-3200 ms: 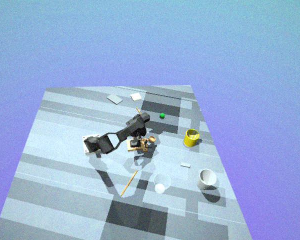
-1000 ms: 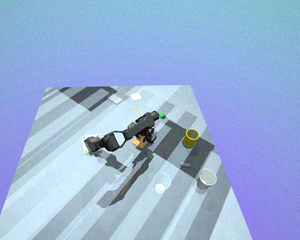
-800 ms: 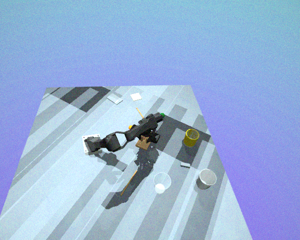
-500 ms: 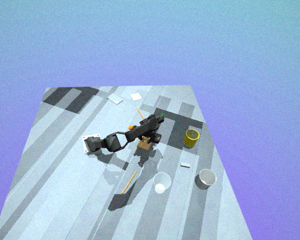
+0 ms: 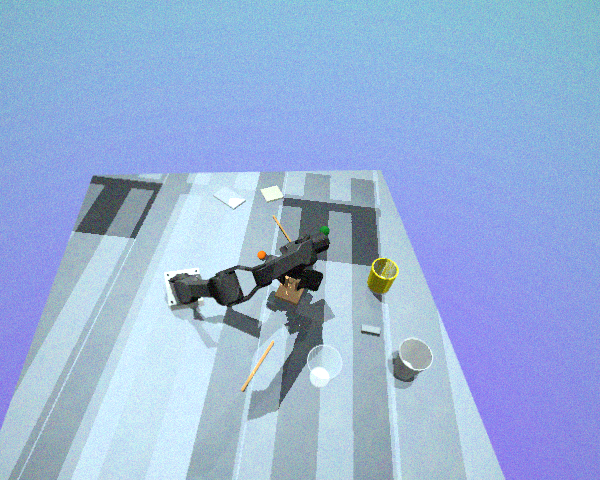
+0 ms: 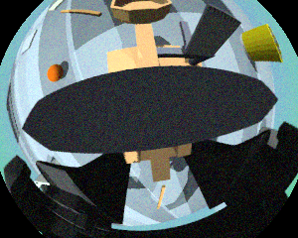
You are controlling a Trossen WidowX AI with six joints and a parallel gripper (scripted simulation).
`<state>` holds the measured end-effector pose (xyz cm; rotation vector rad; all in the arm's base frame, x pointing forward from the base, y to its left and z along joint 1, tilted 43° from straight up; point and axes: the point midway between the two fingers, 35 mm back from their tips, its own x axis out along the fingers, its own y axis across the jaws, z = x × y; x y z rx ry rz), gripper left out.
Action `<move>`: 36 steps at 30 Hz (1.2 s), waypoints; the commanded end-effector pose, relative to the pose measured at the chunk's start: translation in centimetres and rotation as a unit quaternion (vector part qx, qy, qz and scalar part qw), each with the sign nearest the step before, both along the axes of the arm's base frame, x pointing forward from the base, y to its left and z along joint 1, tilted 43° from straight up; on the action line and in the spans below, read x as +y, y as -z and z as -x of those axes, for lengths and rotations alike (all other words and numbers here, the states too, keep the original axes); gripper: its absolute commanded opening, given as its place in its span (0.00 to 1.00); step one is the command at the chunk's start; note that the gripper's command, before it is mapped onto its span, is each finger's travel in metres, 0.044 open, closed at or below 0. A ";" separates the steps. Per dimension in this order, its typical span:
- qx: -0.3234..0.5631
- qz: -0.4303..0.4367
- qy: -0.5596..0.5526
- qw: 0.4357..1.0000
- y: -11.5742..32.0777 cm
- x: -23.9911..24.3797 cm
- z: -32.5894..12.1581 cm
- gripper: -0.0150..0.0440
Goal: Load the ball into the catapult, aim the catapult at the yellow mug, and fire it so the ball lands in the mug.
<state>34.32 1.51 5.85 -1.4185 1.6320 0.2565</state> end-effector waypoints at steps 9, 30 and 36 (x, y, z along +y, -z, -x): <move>-0.001 0.001 -0.007 1.000 1.4 -1.0 -0.3 0.25; 0.000 0.001 0.000 1.000 1.5 -1.5 -0.2 0.74; 0.001 -0.001 -0.001 1.000 -0.2 0.3 -0.2 1.00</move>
